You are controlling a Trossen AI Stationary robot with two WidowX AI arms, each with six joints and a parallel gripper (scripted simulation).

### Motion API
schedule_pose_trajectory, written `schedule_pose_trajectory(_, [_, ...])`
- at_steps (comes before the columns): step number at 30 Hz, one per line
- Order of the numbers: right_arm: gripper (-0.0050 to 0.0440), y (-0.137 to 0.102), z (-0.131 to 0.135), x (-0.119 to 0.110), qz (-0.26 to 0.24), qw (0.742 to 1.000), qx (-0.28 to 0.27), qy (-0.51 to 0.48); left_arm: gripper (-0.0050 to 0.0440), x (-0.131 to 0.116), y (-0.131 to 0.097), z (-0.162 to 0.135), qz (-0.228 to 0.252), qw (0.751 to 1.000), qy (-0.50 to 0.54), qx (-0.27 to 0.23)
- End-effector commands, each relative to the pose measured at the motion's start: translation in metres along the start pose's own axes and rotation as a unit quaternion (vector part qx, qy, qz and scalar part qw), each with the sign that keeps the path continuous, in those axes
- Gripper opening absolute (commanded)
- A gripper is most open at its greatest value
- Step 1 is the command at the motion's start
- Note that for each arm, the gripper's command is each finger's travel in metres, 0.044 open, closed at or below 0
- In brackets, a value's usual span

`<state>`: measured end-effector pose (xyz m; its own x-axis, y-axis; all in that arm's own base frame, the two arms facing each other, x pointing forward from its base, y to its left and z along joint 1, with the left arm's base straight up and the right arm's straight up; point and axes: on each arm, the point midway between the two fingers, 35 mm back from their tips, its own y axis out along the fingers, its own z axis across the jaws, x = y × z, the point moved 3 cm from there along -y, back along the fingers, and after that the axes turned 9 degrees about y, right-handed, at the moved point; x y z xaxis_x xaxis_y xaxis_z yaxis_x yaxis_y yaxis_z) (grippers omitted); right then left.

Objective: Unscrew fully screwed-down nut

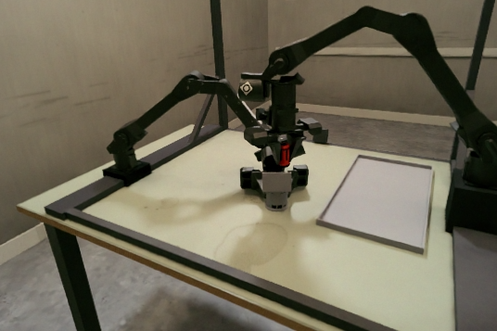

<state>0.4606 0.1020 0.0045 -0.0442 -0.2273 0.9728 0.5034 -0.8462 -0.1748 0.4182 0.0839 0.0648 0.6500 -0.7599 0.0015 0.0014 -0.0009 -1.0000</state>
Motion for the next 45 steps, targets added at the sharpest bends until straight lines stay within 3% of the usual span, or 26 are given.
schedule_pose_trajectory(1, [0.0245,-0.0025,0.0084,0.0217,-0.002,1.000,0.004,0.026,0.0130,0.0003,-0.0128,0.0036,-0.008,1.000,-0.004,0.016])
schedule_pose_trajectory(45, [0.0245,-0.0025,0.0084,0.0217,-0.002,1.000,0.004,0.026,0.0130,-0.0002,-0.0066,0.0045,-0.007,1.000,-0.003,0.004])
